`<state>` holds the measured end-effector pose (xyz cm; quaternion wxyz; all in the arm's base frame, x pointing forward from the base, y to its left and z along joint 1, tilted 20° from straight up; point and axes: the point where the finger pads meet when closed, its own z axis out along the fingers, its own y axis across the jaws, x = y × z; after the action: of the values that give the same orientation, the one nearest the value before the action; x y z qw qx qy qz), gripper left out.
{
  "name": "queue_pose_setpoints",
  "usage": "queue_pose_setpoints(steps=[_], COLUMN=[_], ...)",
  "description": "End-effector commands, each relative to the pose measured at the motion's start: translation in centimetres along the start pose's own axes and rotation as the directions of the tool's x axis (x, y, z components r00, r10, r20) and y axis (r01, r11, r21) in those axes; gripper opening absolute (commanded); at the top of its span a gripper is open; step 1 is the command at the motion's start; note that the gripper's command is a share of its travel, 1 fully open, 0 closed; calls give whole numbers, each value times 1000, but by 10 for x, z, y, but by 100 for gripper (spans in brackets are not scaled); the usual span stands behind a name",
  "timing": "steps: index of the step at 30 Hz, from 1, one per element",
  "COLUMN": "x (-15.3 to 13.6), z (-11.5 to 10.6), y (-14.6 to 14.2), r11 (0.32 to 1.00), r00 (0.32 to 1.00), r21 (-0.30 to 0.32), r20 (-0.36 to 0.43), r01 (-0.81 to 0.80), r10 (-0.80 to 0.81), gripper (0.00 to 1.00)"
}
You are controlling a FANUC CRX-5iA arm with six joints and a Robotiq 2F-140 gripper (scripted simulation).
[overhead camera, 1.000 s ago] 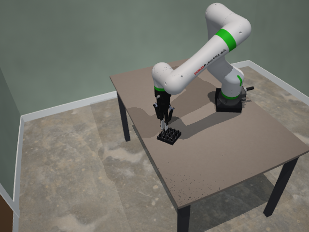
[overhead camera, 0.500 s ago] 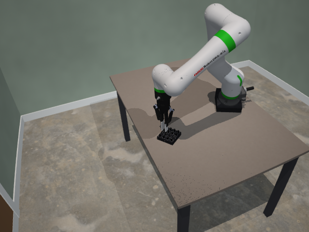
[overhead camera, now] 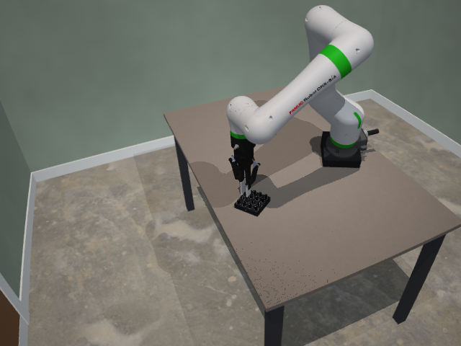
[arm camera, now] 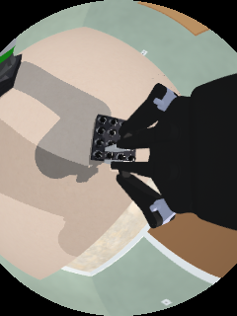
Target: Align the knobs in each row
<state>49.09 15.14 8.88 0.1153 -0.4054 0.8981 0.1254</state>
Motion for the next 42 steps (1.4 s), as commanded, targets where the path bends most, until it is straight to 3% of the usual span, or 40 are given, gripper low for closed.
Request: queue_pose_setpoints(steps=[1,25,26,42], x=[0,0,0,0], z=[0,0,0,0], y=[0,0,0,0], r11=[1000,1000,1000,1000], r00=[1000,1000,1000,1000], r21=[0,0,0,0], r20=[0,0,0,0], r01=[0,0,0,0], r10=[0,0,0,0], gripper=[12,12,5,5])
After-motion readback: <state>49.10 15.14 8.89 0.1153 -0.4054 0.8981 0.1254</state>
